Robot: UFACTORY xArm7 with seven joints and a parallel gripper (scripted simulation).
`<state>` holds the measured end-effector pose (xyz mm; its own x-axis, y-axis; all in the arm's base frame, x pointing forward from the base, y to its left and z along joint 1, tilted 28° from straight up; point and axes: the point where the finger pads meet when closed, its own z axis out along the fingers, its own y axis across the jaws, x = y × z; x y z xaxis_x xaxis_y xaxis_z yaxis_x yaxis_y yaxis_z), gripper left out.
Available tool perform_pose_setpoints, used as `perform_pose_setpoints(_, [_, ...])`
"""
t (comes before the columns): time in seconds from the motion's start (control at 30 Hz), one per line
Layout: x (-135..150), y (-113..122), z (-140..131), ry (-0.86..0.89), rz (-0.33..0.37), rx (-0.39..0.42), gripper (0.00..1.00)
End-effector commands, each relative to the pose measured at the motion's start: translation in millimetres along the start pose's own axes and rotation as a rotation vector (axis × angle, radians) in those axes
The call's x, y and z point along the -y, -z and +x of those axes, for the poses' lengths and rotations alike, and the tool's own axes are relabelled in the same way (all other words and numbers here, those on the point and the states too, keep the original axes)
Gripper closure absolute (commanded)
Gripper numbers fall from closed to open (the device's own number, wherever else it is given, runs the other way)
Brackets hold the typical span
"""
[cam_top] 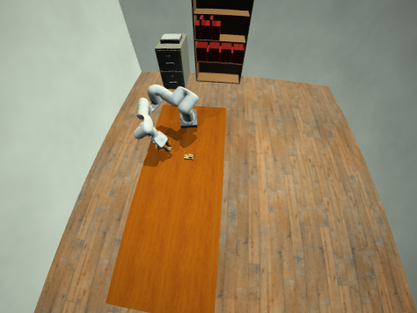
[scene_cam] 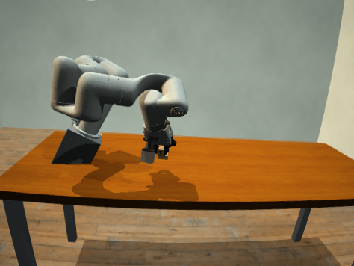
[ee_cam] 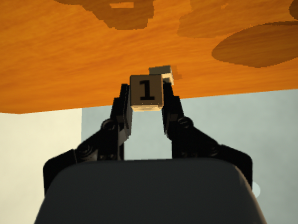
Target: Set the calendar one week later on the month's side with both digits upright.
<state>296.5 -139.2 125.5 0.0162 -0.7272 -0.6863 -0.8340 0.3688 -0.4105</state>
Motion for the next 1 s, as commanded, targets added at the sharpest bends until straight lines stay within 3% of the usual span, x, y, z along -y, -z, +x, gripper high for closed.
perform_pose_setpoints(0.0, [1, 1, 0, 0.001, 0.002, -0.001, 0.73])
perform_pose_setpoints(0.97, [1, -19, 14, 0.001, 0.002, -0.001, 0.73])
